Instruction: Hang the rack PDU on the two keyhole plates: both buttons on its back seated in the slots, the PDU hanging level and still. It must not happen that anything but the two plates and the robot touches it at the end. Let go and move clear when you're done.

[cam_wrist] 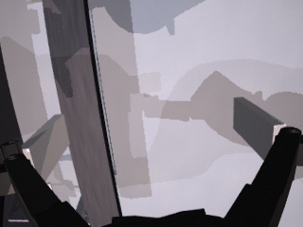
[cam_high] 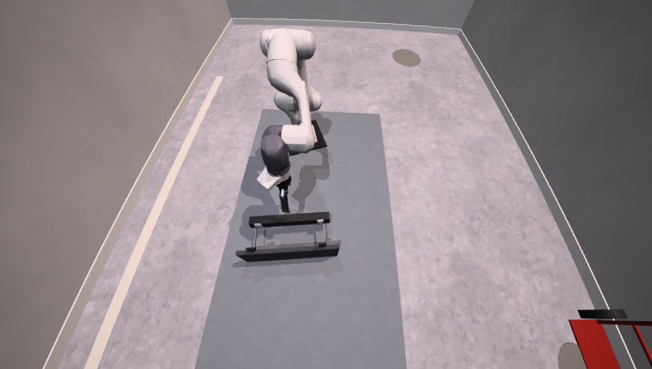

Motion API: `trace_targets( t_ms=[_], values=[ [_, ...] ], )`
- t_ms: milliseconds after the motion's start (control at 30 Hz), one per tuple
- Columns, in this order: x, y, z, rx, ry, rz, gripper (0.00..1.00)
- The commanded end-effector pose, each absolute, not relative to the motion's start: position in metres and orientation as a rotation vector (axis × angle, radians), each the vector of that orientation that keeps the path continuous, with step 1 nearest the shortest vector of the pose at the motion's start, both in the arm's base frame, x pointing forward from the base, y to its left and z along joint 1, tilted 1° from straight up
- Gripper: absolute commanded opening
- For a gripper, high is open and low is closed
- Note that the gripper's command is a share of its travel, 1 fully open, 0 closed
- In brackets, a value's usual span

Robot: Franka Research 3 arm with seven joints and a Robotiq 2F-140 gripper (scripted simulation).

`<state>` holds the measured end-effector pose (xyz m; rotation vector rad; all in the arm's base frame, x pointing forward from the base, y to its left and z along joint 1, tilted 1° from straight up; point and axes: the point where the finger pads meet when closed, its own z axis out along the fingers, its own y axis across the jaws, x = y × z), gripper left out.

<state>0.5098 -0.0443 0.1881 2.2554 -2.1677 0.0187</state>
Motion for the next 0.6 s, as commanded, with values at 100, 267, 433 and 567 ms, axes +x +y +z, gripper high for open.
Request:
trace_targets(
  t_ms=[100,267,433,567],
  values=[
    [0.484,-0.047,0.190,2.271,-2.165,0.029,1.00],
    [0.471,-0.047,0.190,2.271,-2.165,0.029,1.00],
    [0.463,-0.048,0.190,2.271,-2.165,0.029,1.00],
    [0.460,-0.048,0.189,2.271,-2.165,0.029,1.00]
  ],
)
